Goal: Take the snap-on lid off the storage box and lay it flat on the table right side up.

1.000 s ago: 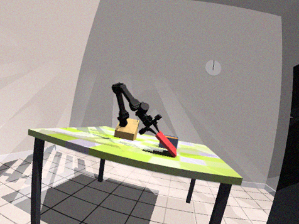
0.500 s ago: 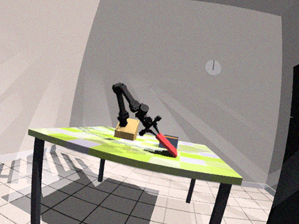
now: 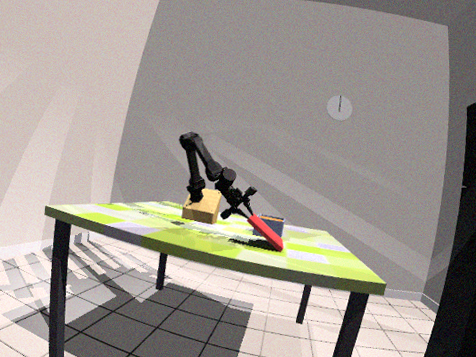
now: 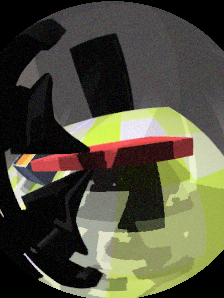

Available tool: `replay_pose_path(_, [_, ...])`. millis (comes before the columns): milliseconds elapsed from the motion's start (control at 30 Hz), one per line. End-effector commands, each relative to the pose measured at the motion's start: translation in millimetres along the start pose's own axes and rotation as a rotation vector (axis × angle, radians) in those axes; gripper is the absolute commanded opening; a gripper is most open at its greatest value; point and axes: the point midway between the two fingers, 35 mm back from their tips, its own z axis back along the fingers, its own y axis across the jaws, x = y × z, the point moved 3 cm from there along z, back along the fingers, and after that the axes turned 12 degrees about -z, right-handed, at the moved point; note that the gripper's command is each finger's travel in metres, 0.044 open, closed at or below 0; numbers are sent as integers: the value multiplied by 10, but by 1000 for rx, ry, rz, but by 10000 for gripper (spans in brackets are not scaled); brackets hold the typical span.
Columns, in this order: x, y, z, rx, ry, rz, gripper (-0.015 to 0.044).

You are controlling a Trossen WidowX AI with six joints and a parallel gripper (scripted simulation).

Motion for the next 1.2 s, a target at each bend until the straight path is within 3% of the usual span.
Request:
replay_pose_path(0, [-15, -158, -70, -42, 5, -11, 0])
replay_pose_path(1167, [24, -377, -240, -43, 5, -10, 0])
